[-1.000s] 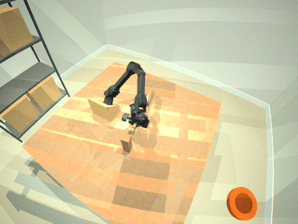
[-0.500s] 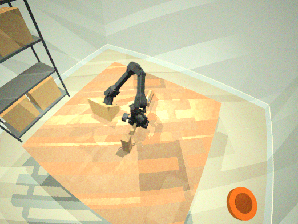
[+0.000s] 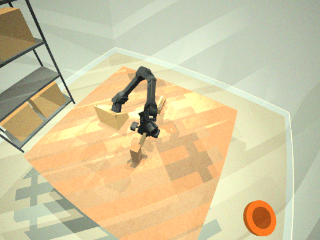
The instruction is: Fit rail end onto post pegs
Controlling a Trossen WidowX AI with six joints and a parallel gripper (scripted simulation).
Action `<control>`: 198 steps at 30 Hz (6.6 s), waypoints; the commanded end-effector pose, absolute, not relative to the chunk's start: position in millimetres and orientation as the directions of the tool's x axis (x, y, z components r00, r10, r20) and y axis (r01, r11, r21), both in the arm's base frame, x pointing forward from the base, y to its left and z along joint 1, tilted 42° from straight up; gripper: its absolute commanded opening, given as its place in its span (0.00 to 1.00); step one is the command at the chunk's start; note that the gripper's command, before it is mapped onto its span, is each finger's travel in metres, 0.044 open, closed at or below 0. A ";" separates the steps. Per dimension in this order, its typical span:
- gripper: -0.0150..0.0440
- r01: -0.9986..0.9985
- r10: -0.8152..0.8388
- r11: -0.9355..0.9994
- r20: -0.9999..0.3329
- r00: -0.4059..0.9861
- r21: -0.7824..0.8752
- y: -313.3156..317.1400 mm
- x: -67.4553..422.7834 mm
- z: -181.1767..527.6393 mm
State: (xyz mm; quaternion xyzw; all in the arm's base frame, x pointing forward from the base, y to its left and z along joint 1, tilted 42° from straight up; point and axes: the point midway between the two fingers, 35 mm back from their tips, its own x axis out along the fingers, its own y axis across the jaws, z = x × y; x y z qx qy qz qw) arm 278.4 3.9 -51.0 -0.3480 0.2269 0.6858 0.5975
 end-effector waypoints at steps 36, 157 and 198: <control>0.25 -0.977 0.660 -0.181 -0.750 -0.039 -0.109 -5.9 282.7 -58.2; 0.25 -0.977 0.659 -0.181 -0.751 -0.038 -0.110 -32.3 290.4 -81.3; 0.25 -0.977 0.658 -0.181 -0.752 -0.037 -0.110 -41.9 293.2 -89.3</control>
